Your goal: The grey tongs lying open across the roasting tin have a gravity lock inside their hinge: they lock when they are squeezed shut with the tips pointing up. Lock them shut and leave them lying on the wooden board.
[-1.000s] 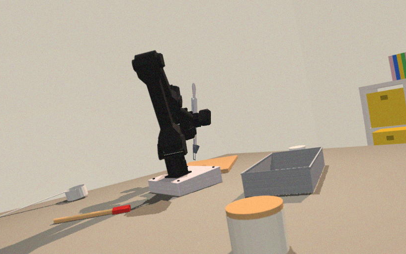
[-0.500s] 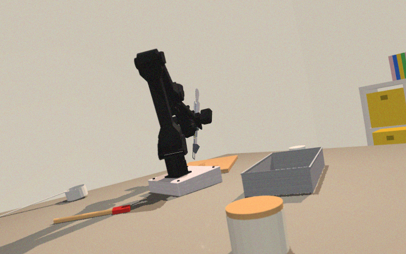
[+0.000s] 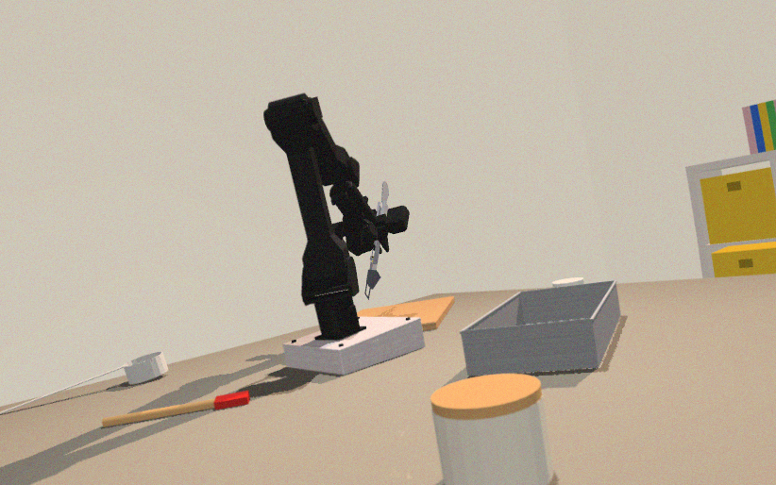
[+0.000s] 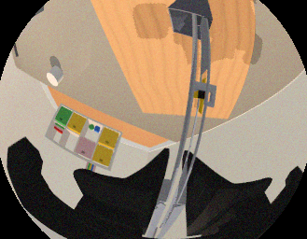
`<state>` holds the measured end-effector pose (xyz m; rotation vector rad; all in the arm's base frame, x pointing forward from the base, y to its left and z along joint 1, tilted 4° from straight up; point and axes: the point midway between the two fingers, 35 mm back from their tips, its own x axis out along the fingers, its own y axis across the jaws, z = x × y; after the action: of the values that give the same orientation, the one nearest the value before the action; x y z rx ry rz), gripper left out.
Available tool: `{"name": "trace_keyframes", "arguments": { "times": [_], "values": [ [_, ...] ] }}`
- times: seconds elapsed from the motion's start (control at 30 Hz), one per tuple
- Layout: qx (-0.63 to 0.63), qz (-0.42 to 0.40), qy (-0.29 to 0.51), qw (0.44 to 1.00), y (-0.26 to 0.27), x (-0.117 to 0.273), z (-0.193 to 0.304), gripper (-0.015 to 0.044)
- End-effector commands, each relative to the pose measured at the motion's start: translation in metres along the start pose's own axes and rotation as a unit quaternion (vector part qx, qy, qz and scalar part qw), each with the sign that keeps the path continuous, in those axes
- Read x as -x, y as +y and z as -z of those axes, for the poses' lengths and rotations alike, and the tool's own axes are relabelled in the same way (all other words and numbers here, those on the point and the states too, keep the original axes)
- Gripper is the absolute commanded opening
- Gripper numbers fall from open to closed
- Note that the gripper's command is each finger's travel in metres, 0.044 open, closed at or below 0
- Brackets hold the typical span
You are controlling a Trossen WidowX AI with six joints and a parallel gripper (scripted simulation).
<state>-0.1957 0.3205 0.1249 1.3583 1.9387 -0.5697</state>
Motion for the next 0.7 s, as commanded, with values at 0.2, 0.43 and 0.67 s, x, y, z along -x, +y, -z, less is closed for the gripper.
{"name": "trace_keyframes", "arguments": {
  "times": [0.2, 0.43, 0.67],
  "values": [
    [-0.001, 0.004, -0.078, 0.997, 0.0006, -0.0044, 0.0072, -0.015],
    [-0.002, 0.007, -0.134, 0.991, 0.0016, -0.0057, 0.0075, -0.015],
    [-0.005, 0.01, -0.189, 0.982, 0.003, -0.0048, 0.0071, -0.015]
  ]
}}
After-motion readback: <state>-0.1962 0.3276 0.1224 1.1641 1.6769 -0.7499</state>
